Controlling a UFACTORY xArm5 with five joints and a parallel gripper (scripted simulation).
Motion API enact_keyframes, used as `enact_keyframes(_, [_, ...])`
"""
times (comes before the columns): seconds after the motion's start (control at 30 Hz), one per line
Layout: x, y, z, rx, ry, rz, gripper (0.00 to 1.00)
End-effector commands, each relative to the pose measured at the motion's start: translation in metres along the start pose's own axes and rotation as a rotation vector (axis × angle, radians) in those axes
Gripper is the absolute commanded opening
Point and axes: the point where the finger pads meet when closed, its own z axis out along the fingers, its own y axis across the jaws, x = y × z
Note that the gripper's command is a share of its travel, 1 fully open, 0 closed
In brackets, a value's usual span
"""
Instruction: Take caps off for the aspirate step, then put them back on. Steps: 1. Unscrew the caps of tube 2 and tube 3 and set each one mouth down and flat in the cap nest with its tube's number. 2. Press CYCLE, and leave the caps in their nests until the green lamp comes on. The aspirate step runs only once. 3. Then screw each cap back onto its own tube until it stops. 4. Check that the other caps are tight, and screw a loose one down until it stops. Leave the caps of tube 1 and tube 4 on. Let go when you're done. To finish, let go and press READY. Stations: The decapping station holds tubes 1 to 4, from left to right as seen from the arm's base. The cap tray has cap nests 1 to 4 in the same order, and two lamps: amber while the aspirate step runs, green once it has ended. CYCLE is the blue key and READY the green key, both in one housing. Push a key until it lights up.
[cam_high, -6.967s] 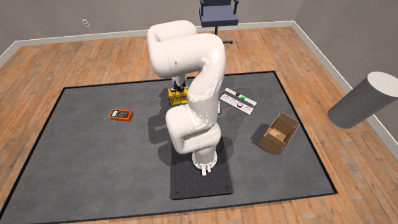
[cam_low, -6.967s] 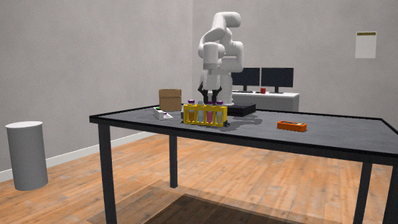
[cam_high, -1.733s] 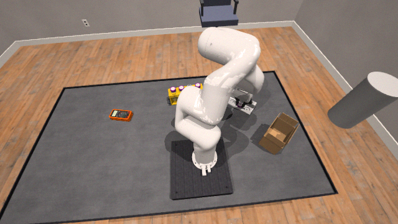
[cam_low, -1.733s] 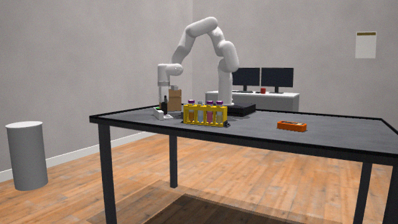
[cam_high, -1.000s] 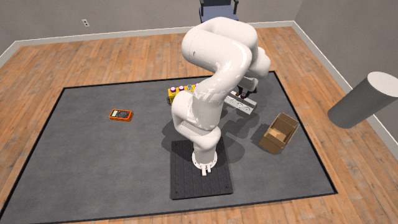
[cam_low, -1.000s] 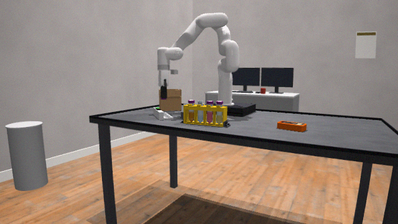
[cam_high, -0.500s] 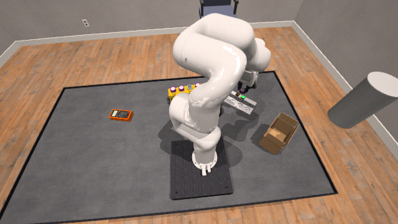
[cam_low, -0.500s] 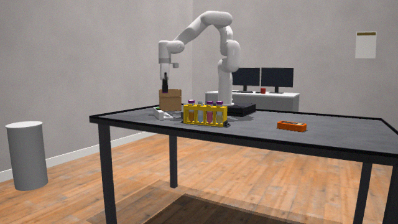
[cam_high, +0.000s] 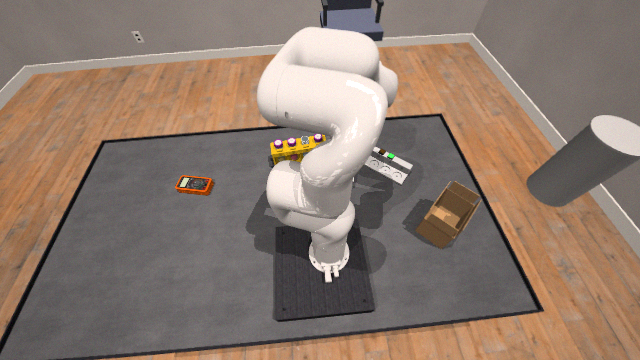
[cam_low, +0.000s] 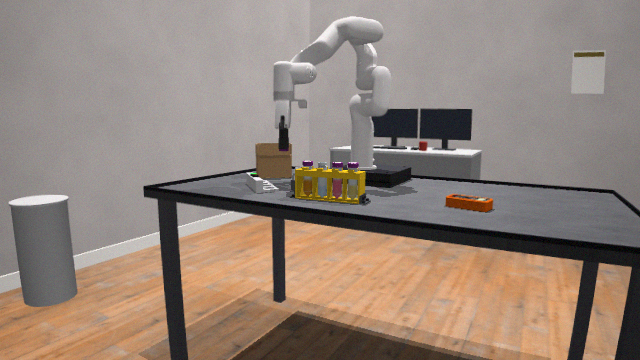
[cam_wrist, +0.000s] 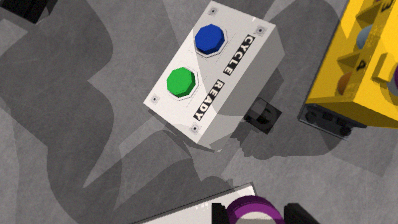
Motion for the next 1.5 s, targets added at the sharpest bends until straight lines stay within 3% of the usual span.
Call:
enact_keyframes(0.0, [0.018,0.022,-0.002,-0.009,0.001,0.002,0.0])
enact_keyframes(0.13, [0.03,0.034,-0.002,-0.01,0.001,0.002,0.0])
enact_keyframes(0.63, [0.116,0.125,-0.003,-0.01,0.002,0.002,0.0])
enact_keyframes(0.7, [0.116,0.125,-0.003,-0.01,0.002,0.002,0.0])
enact_keyframes(0.83, [0.139,0.149,-0.003,-0.011,0.002,0.002,0.0])
enact_keyframes(1.03, [0.139,0.149,-0.003,-0.011,0.002,0.002,0.0])
enact_keyframes(1.2, [0.139,0.149,0.012,-0.011,0.002,0.002,0.0])
enact_keyframes(1.47, [0.139,0.149,0.022,-0.011,0.002,0.002,0.0])
